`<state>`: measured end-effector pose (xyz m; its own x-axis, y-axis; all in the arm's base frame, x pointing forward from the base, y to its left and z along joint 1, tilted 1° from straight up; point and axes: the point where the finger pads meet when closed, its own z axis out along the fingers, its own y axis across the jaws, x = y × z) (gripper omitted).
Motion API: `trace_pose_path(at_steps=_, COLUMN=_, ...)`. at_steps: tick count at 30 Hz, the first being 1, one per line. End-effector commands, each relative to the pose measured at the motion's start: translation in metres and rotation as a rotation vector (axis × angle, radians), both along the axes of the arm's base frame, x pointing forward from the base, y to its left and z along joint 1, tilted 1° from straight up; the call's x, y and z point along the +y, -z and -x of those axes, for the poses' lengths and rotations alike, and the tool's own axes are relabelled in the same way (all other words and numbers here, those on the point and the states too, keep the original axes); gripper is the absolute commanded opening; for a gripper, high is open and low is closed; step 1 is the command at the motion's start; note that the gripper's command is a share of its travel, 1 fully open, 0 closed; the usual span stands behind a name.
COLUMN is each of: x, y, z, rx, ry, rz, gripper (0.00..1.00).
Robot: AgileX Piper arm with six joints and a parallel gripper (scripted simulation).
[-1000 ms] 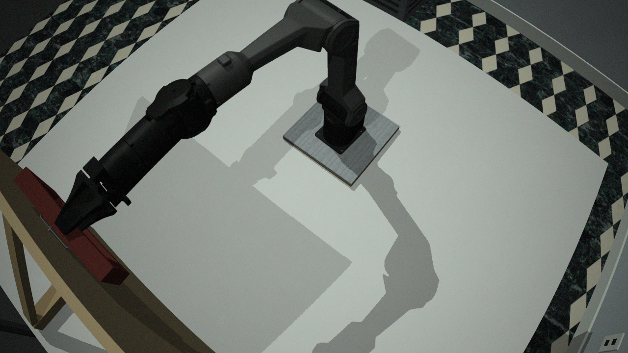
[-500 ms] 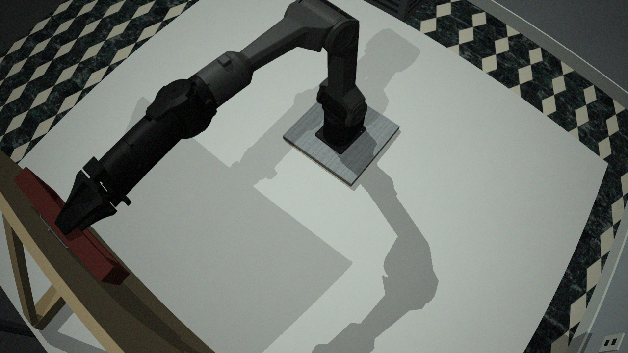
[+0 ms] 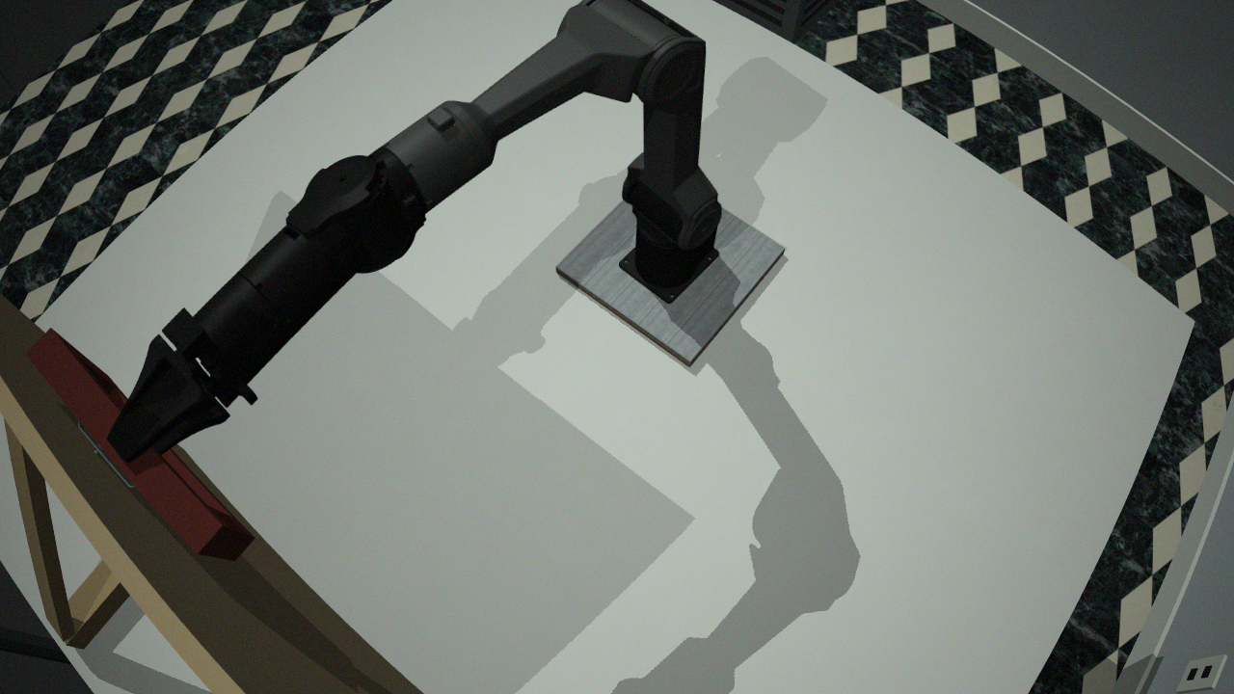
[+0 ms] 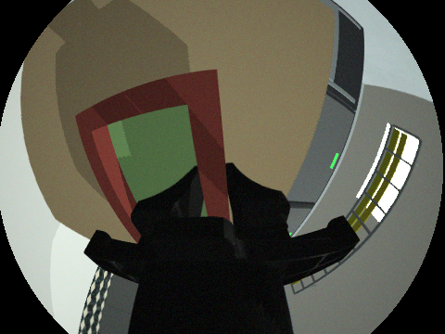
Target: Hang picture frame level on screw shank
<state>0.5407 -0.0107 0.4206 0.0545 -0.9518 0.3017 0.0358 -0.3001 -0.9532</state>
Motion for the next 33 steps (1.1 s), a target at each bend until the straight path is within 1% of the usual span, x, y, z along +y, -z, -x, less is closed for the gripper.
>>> trace_pose_path(at_steps=1, x=0.0008, y=-0.0028, z=0.0001, rx=-0.005, ry=-0.001, rz=0.000, gripper=0.00)
trace_pose_path(at_steps=33, x=0.0016, y=-0.0054, z=0.0003, rx=-0.005, ry=-0.002, rz=0.000, gripper=0.00)
